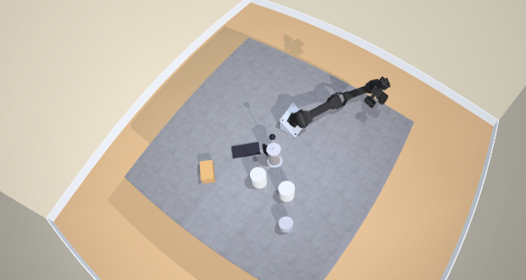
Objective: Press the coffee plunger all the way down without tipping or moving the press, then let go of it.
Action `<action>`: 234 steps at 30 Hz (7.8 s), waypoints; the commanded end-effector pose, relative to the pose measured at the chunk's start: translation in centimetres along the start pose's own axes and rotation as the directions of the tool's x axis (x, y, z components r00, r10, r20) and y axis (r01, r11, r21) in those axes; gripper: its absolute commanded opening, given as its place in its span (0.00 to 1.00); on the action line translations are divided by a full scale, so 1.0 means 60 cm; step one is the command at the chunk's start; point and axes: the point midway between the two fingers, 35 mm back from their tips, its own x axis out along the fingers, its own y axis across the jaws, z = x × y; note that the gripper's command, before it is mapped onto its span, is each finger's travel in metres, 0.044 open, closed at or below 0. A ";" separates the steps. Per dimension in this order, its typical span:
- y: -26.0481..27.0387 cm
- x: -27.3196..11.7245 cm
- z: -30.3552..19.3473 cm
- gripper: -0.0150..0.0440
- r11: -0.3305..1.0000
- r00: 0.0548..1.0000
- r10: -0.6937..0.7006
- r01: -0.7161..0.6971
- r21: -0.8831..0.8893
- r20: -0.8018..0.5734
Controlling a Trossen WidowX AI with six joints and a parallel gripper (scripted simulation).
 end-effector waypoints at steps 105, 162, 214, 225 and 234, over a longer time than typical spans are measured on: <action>0.732 0.313 -0.569 1.00 -0.360 0.346 0.898 0.218 0.907 0.274; 0.796 0.262 -0.536 0.45 -0.353 0.333 0.903 0.219 0.910 0.270; 0.852 0.236 -0.508 0.45 -0.360 0.347 0.897 0.218 0.907 0.273; 0.848 0.240 -0.511 0.45 -0.355 0.356 0.895 0.206 0.912 0.268; 0.848 0.240 -0.511 0.81 -0.355 0.356 0.895 0.206 0.912 0.268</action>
